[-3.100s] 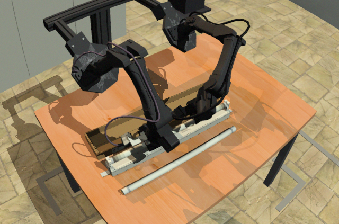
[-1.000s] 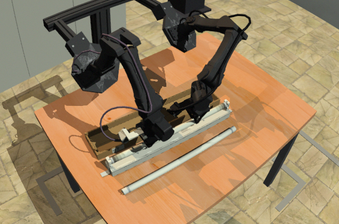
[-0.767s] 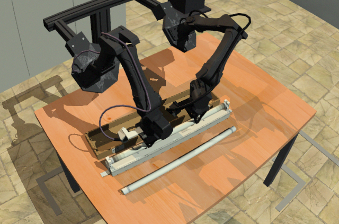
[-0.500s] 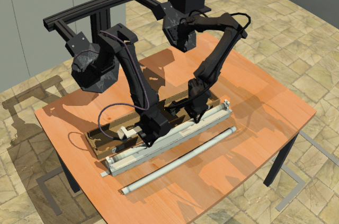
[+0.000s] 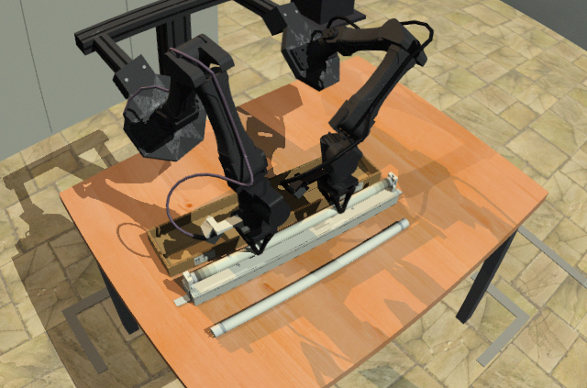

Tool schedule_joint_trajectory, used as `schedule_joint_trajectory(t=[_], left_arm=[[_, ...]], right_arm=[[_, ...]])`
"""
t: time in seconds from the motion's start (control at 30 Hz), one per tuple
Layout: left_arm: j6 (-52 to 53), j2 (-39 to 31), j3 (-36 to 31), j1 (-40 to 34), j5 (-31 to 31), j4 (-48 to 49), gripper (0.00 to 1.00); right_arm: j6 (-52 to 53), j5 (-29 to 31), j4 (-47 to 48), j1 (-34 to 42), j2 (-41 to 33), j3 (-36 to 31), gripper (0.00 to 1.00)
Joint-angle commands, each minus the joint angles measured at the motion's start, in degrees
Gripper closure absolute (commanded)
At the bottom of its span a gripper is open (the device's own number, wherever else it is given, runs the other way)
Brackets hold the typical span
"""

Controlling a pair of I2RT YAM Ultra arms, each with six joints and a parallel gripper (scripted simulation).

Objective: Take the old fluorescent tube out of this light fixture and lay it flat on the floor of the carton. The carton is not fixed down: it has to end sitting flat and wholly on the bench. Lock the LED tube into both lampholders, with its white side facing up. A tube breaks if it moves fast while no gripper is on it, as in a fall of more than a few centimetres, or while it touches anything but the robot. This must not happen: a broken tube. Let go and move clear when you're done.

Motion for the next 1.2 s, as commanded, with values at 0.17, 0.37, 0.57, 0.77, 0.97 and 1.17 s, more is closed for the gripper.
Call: schedule_joint_trajectory(t=[0.17, 0.37, 0.57, 0.77, 0.97, 1.17], left_arm=[[4.7, -2.2, -6.4, -2.6, -1.5, 8.2, 0.89], [6.3, -2.5, -7.7, -2.8, -1.9, 11.9, 0.89], [6.7, 0.0, -8.2, -2.9, -2.4, 11.0, 0.89], [7.0, -0.2, -8.8, -3.0, -2.6, 12.7, 0.89], [9.6, 0.2, -10.5, -3.2, -3.3, 19.7, 0.89], [12.8, 0.3, -13.1, -3.2, -3.8, 27.0, 0.89]], right_arm=[[-0.9, 2.1, 3.3, 0.5, -3.6, -5.1, 0.89], [-1.1, 2.2, 5.4, 0.4, -4.1, -6.3, 0.89], [-1.0, 2.5, 5.2, 0.7, -4.5, -6.7, 0.89], [-1.0, 2.6, 6.1, 0.8, -4.6, -7.5, 0.89], [-1.5, 3.0, 11.0, 1.1, -5.2, -9.4, 0.89], [-1.9, 3.5, 16.1, 1.4, -6.0, -12.1, 0.89]])
